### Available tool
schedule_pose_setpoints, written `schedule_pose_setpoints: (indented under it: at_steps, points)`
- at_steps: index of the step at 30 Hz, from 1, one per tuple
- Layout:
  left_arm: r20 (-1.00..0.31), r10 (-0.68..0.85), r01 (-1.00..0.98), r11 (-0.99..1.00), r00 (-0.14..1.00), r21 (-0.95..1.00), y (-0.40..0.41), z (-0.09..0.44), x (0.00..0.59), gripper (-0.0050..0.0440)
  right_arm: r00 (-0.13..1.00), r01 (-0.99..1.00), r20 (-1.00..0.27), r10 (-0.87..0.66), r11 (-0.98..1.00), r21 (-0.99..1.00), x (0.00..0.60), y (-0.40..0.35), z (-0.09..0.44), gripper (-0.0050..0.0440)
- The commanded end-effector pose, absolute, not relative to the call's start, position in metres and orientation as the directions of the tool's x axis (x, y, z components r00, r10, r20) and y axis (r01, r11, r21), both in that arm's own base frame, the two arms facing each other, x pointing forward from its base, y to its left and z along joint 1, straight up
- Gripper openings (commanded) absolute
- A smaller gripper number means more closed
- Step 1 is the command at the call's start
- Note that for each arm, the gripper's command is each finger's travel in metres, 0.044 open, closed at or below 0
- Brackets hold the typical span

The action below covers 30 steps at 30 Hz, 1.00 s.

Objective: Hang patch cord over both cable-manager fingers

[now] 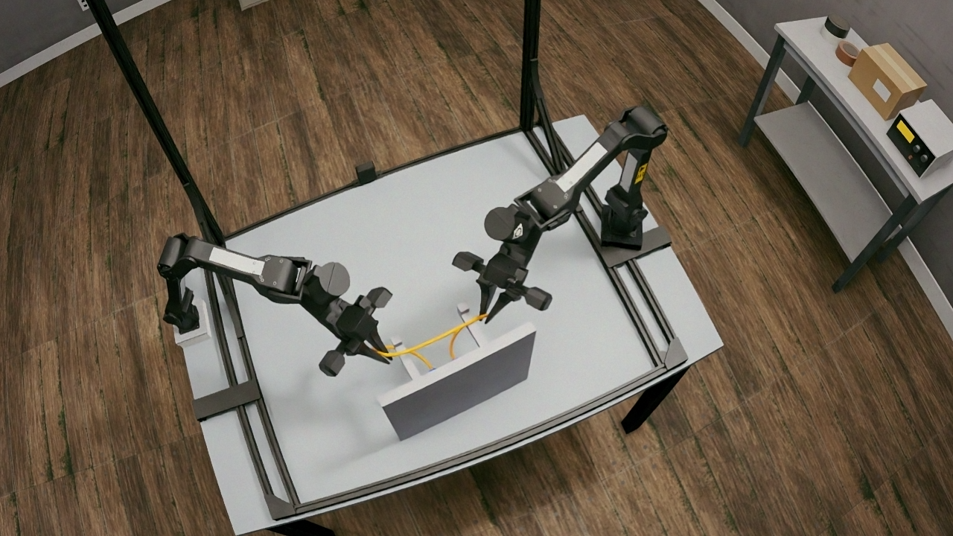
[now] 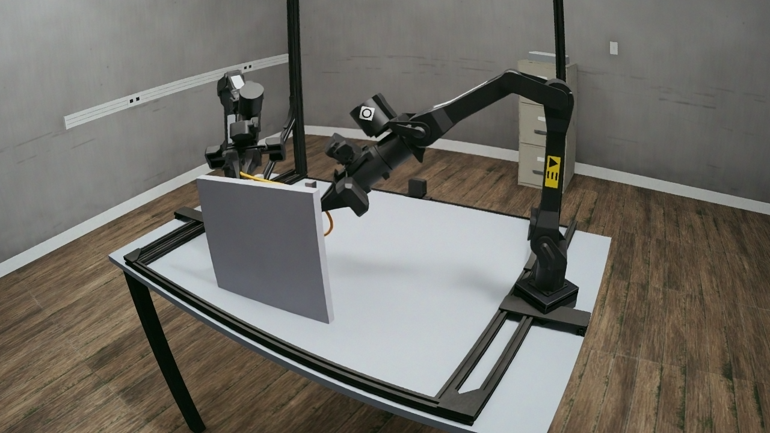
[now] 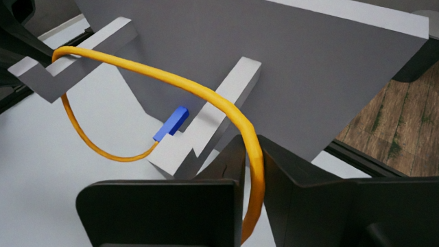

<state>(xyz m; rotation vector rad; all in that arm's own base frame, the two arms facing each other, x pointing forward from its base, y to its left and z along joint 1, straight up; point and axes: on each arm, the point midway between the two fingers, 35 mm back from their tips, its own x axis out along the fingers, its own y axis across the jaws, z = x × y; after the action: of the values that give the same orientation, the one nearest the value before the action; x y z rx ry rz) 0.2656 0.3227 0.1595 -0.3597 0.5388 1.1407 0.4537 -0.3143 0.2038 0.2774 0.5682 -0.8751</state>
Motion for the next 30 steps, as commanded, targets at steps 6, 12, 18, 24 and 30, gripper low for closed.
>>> schedule_pose_setpoints:
  at_steps: [6,12,18,24,30]
  points:
    - [-0.554,0.767,-0.924,0.382,0.324,-0.01,0.324,0.17,0.267,0.0025,0.522,0.787,-0.546,-0.655,0.617,0.011,0.448,-0.314,0.223,0.0025]
    - [-0.554,0.767,-0.924,0.382,0.324,-0.01,0.324,0.17,0.267,0.0025,0.523,0.784,-0.548,-0.652,0.621,0.01,0.448,-0.315,0.222,0.0025]
    - [-0.554,0.767,-0.924,0.382,0.324,-0.01,0.324,0.17,0.267,0.0025,0.527,0.779,-0.552,-0.646,0.627,0.009,0.449,-0.315,0.219,0.0025]
    - [-0.554,0.767,-0.924,0.382,0.324,-0.01,0.324,0.17,0.267,0.0025,0.527,0.774,-0.56,-0.64,0.633,0.006,0.45,-0.316,0.214,0.0025]
    - [-0.554,0.767,-0.924,0.382,0.324,-0.01,0.324,0.17,0.267,0.0025,0.534,0.764,-0.565,-0.629,0.645,0.004,0.45,-0.318,0.212,0.0025]
